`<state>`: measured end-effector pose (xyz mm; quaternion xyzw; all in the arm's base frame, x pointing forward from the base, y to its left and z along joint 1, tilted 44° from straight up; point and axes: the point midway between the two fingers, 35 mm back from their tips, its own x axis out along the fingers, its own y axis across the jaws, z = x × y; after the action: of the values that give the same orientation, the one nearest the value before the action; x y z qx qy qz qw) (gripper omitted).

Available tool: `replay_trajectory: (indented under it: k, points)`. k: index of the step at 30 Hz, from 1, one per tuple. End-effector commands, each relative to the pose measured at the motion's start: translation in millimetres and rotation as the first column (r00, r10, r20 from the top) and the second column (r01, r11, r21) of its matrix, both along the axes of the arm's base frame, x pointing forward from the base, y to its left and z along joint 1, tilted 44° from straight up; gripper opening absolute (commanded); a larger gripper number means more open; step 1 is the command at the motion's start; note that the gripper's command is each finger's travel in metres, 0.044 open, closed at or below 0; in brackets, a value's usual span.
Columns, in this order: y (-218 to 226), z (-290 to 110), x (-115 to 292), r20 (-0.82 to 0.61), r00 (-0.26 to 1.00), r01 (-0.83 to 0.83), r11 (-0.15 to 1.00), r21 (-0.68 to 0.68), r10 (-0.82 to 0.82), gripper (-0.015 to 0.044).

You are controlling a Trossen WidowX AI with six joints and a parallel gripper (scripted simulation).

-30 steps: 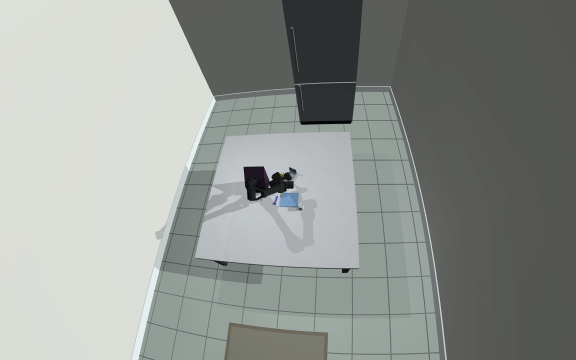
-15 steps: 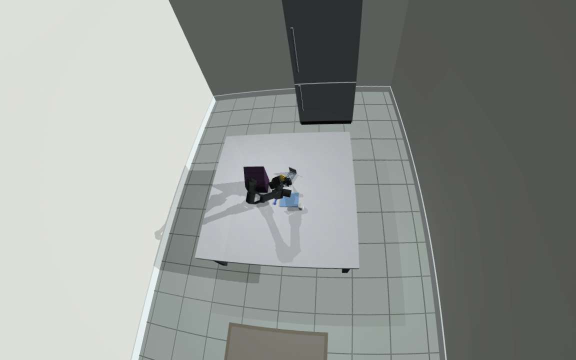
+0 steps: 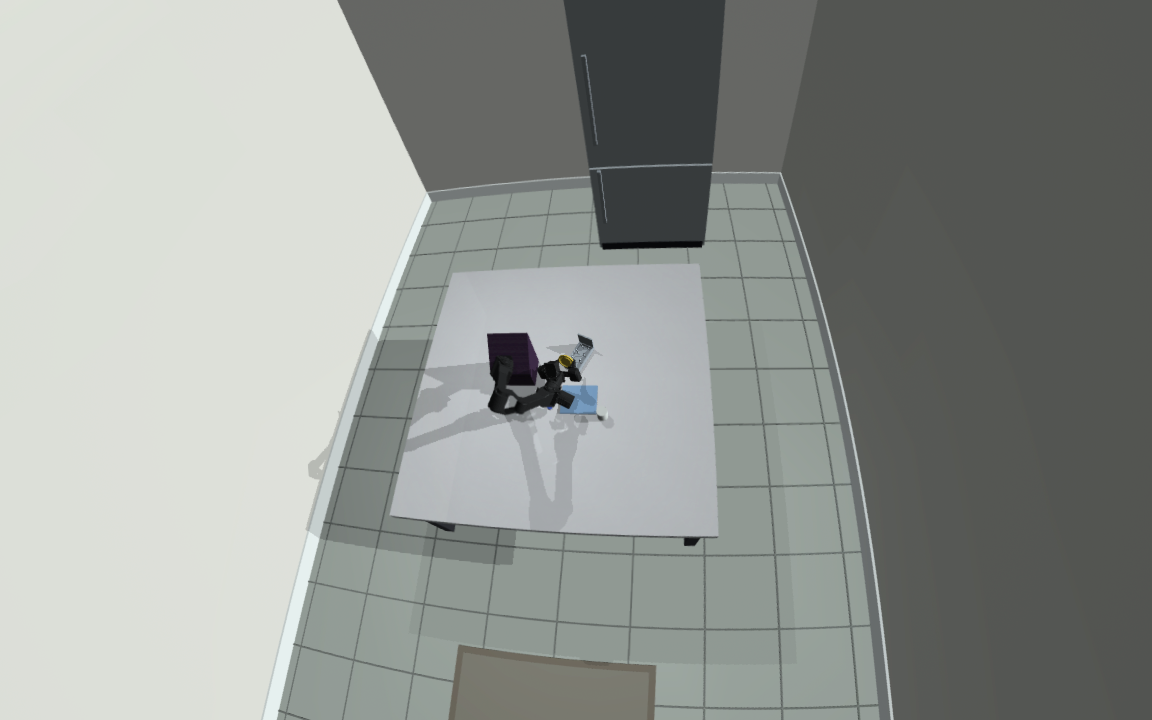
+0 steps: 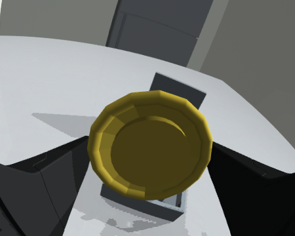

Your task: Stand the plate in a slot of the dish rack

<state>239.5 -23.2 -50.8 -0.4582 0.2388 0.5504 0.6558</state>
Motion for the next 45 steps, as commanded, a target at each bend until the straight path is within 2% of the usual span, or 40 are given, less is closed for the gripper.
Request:
replay_trajectory:
  k: [1, 7, 45]
  points:
    - [-5.4, 3.4, -1.2, 0.069, 0.996, 0.045, 0.998, 0.052, -0.049, 0.0]
    - [-12.8, 8.0, -1.2, 0.14, 0.985, 0.089, 0.991, 0.096, -0.102, 0.0]
    - [11.7, -15.3, 19.2, 0.149, 0.984, 0.084, 0.993, 0.089, -0.096, 0.0]
